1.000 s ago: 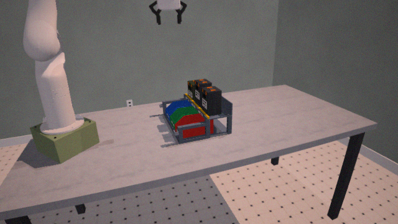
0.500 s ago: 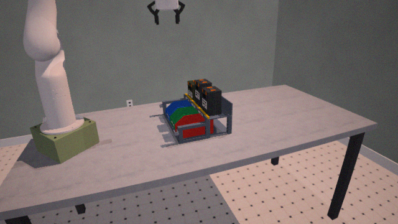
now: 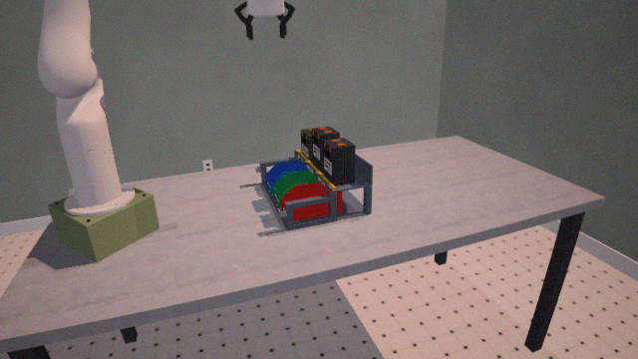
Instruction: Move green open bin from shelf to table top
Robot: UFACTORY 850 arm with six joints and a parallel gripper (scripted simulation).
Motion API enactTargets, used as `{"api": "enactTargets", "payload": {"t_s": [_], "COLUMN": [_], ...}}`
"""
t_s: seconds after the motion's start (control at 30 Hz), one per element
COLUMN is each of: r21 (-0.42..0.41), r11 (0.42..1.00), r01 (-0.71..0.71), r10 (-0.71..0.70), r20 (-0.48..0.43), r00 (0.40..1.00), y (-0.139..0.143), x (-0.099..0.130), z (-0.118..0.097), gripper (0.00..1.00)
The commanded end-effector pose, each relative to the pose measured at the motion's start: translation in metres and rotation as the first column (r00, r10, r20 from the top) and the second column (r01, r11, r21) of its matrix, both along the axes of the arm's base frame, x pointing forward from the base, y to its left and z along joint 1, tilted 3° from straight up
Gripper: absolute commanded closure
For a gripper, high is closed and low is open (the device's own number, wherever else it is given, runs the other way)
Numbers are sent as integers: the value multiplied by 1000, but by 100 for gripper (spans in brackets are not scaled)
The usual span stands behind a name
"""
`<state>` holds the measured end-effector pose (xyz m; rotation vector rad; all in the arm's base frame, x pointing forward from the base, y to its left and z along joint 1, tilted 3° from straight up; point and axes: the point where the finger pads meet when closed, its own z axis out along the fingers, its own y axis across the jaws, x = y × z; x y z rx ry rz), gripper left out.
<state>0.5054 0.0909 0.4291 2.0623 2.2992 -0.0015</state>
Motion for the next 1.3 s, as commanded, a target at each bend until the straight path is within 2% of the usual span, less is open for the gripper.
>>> {"api": "enactTargets", "payload": {"t_s": [0.0,1.27], "r21": [0,0], "r11": [1000,1000], "r01": [0,0], "r10": [0,0], "r20": [2,2], "r00": [1000,1000], "y": [0,2], "x": [0,-3], "z": [1,1], "gripper": [0,0]}}
